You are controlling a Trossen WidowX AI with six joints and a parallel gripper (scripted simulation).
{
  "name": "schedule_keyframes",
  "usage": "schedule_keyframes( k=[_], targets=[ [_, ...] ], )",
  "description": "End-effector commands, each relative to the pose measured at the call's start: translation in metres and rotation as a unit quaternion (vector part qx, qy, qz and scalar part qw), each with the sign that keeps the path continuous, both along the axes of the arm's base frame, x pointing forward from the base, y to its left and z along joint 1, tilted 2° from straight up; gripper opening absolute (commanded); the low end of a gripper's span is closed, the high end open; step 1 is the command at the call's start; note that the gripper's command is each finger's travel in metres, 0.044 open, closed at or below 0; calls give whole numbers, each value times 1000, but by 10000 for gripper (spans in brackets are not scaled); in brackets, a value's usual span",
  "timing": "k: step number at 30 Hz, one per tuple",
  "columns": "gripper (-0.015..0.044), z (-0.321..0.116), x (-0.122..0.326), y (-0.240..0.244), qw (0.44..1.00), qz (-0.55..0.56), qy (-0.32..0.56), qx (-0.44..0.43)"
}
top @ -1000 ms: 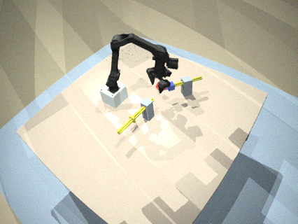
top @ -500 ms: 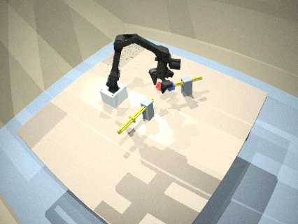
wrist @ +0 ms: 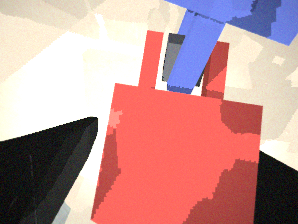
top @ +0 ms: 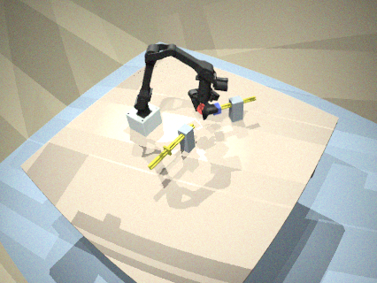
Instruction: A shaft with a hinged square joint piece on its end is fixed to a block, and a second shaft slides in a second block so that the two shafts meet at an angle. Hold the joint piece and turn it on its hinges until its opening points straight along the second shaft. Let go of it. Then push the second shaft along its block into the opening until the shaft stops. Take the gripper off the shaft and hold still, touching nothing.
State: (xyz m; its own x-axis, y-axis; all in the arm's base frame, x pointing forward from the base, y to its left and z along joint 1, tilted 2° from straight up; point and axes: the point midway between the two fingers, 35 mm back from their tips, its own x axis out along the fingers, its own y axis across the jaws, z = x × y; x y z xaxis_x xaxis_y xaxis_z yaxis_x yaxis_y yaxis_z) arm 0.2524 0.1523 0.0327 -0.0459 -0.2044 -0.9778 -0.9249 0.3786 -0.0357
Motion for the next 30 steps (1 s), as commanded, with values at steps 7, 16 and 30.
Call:
schedule_keyframes(
  k=[7, 16, 30],
  targets=[
    [182, -1, 0, 0, 1000, 2, 0, 1],
    [182, -1, 0, 0, 1000, 2, 0, 1],
    [182, -1, 0, 0, 1000, 2, 0, 1]
  ],
)
